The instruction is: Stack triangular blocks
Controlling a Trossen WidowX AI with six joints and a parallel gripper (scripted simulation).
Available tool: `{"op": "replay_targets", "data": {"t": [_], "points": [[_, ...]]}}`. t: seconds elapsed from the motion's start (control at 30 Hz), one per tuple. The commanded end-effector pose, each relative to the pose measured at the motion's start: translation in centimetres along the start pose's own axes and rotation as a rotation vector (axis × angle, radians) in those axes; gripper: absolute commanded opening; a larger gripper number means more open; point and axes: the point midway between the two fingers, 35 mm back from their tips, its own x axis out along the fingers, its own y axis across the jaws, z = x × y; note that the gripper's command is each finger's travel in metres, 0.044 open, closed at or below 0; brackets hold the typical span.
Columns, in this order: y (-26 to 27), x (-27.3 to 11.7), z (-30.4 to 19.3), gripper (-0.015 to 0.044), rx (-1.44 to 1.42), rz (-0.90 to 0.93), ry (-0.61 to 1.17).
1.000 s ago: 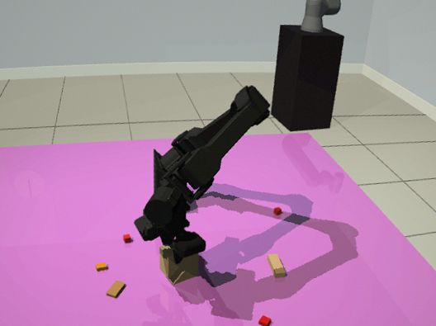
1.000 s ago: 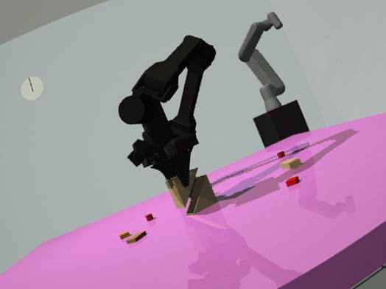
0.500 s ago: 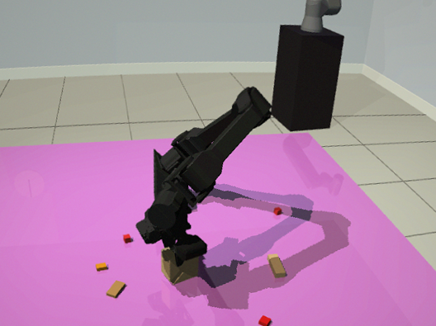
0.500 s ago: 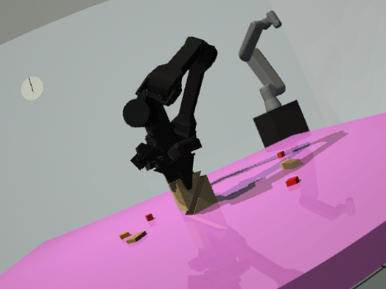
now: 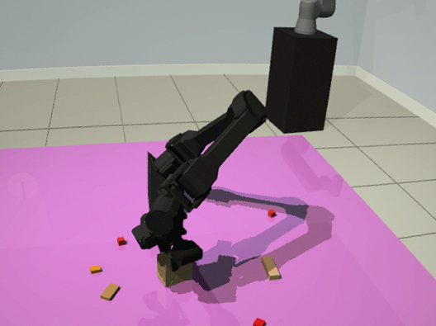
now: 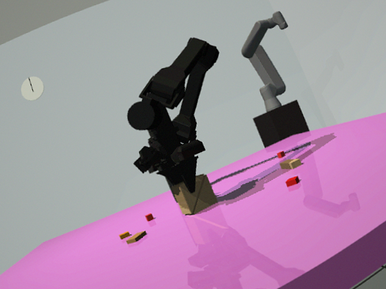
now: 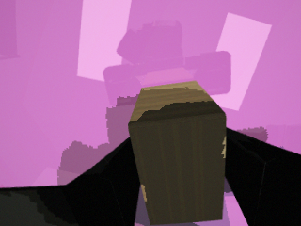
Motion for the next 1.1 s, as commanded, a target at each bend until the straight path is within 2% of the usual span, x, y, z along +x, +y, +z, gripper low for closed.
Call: {"op": "replay_targets", "data": {"t": [0.0, 1.07], "points": [[0.07, 0.11, -0.14, 0.0000, 0.004, 0.006, 0.001], [0.11, 0.36, -0.33, 0.0000, 0.005, 0.006, 0.002]]}}
